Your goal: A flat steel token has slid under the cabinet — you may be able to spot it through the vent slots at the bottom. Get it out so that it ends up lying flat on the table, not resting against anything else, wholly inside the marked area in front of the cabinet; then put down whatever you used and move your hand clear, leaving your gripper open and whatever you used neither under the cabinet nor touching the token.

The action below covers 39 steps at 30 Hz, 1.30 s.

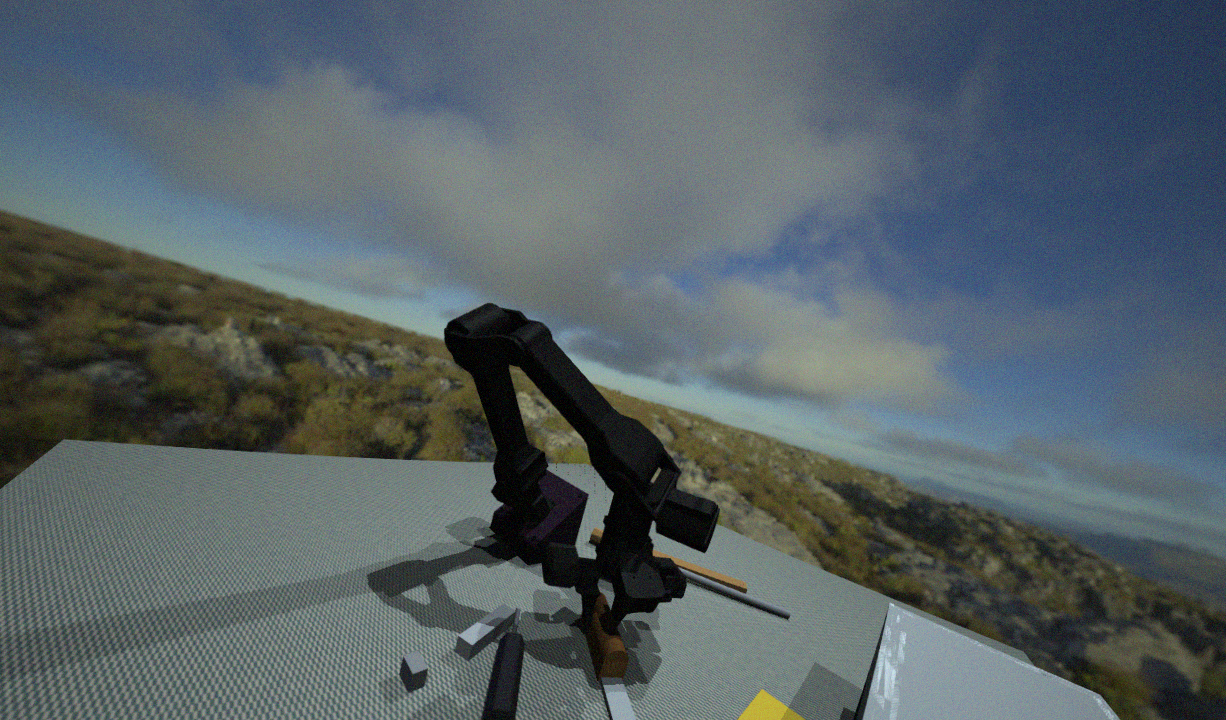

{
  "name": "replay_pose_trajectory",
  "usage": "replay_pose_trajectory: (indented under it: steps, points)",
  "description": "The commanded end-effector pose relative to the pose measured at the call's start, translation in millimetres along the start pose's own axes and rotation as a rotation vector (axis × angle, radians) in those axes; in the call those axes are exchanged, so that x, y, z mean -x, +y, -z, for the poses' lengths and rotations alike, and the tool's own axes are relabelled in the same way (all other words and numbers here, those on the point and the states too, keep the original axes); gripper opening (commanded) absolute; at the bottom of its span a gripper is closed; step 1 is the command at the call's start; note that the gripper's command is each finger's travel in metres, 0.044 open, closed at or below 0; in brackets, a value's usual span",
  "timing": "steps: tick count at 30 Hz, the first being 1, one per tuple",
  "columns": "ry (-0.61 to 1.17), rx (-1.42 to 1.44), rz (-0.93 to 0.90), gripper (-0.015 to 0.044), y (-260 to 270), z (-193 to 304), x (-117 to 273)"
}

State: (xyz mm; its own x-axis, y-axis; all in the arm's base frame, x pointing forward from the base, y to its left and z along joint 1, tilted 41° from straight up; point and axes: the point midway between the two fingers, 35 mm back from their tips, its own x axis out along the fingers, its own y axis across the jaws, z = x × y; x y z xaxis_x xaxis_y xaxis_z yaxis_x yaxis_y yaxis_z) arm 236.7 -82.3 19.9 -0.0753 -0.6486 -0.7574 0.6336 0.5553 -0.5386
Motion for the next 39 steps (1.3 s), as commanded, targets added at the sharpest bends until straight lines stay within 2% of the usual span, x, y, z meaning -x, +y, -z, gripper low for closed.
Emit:
replay_pose_trajectory:
  steps: [1, 39]
  points:
    - [-0.003, -0.002, -0.006, 0.0, 6, 0, 2]
    - [-0.002, -0.003, -0.008, 0.0, 42, 8, 2]
